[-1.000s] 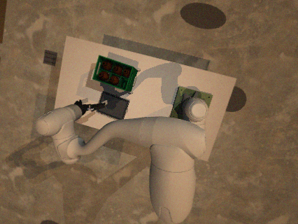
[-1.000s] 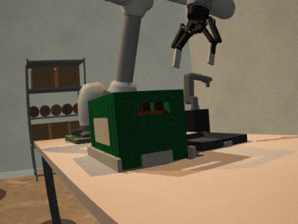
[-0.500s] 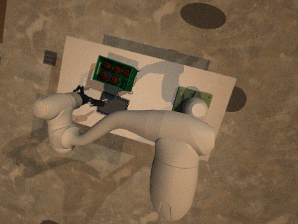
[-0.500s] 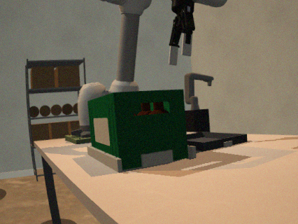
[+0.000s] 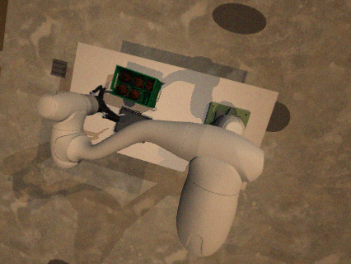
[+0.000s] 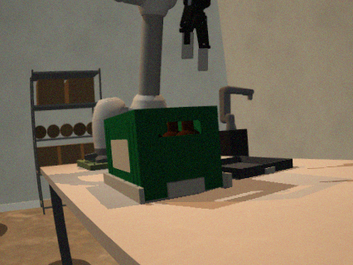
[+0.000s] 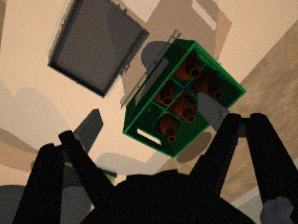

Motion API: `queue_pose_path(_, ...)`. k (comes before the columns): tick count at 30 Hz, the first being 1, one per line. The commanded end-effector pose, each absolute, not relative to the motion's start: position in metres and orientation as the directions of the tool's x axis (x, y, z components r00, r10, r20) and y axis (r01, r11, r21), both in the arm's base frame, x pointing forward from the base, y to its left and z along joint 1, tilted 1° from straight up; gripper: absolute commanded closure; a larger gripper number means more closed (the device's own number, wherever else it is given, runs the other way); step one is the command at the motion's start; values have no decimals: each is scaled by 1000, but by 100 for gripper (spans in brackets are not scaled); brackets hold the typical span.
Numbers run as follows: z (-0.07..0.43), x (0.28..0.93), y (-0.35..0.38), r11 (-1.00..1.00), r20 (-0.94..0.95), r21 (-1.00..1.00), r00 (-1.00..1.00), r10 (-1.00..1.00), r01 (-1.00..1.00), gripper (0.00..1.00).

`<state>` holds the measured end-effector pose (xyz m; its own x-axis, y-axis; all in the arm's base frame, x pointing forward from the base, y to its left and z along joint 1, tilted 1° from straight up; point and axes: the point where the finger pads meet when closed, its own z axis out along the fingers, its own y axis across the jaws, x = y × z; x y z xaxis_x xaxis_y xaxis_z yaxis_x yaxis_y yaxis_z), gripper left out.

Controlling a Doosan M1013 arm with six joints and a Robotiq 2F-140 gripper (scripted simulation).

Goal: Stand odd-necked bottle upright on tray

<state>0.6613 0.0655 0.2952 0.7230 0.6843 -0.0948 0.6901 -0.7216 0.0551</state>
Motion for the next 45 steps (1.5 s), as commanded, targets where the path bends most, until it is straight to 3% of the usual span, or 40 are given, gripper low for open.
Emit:
queue_pose_path(1, 300, 660, 54, -806, -74, 57, 807, 585, 590, 0)
queue_pose_path(20, 322, 650, 0, -1000, 0, 0, 1000, 1, 1, 0)
queue_pose_path(34, 275, 652, -66, -870, 14, -7, 869, -494, -494, 0)
queue_pose_path(45, 251, 649, -102, -702, 18, -15, 702, -712, -712, 0)
